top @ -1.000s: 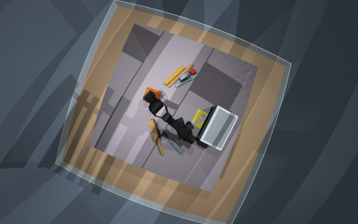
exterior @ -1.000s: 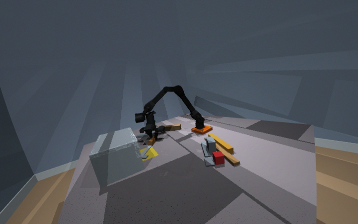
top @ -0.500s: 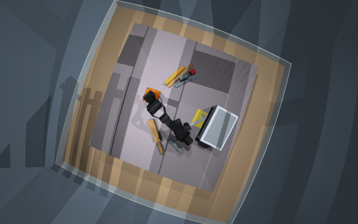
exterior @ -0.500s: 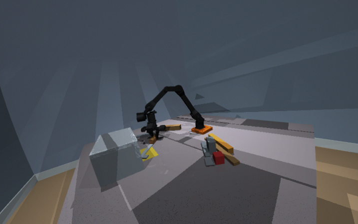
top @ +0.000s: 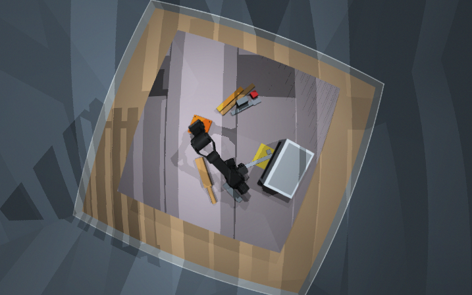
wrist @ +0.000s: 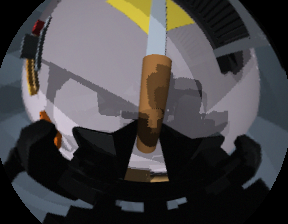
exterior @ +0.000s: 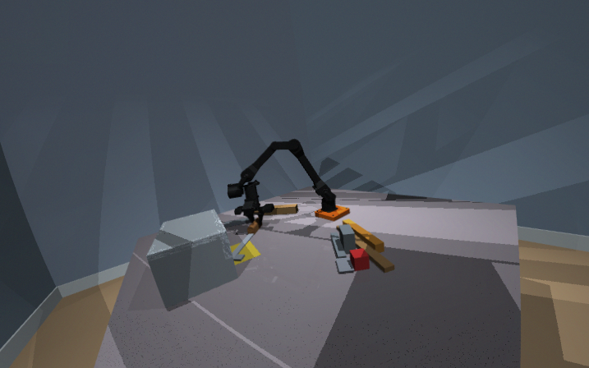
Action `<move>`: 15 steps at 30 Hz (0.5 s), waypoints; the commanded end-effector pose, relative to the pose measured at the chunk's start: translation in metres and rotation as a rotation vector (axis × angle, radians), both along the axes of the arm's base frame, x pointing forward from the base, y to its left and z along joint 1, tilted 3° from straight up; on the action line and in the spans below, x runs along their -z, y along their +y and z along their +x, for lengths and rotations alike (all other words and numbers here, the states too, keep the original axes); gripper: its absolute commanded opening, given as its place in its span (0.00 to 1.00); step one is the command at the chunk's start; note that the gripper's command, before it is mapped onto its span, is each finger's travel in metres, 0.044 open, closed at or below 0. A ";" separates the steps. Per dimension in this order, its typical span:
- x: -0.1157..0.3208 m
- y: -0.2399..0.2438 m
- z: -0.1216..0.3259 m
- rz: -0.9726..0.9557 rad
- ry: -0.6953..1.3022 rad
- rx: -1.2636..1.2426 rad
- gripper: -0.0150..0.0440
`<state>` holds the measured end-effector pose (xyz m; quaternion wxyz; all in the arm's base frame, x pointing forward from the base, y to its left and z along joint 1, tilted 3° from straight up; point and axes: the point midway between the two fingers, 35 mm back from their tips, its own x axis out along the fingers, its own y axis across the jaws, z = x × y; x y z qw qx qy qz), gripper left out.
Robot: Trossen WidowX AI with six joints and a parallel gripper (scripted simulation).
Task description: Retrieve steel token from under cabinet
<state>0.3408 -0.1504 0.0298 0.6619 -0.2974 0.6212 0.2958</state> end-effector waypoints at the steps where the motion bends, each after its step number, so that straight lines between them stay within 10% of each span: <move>1: 0.002 -0.007 -0.006 0.005 0.001 0.002 0.25; 15: 0.003 -0.026 -0.021 0.003 0.002 0.002 0.25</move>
